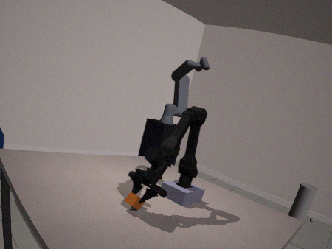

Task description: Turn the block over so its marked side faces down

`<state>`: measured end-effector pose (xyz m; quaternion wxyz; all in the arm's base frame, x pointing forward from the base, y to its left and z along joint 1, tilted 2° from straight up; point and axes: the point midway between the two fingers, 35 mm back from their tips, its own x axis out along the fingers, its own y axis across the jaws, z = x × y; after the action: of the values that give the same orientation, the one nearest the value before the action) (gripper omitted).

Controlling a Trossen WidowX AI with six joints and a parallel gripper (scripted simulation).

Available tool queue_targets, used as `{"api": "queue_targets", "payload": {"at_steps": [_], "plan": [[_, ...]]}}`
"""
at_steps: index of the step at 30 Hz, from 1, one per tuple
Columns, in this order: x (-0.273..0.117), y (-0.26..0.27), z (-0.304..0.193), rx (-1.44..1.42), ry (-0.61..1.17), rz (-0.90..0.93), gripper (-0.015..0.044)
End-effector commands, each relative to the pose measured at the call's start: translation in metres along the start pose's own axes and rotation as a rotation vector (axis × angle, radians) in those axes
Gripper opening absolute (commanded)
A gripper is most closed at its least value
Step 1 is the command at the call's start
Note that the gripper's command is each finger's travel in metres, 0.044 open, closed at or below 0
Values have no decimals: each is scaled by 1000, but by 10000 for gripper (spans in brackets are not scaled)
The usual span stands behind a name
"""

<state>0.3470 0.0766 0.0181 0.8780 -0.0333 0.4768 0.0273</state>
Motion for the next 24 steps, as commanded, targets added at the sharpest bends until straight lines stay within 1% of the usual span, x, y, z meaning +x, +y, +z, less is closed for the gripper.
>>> {"api": "queue_targets", "payload": {"at_steps": [1,12,24], "plan": [[8,0,-1,-6,-39,-4,0],[27,2,-5,-11,-194,-2,0],[31,1,-13,-10,-362,-3,0]]}}
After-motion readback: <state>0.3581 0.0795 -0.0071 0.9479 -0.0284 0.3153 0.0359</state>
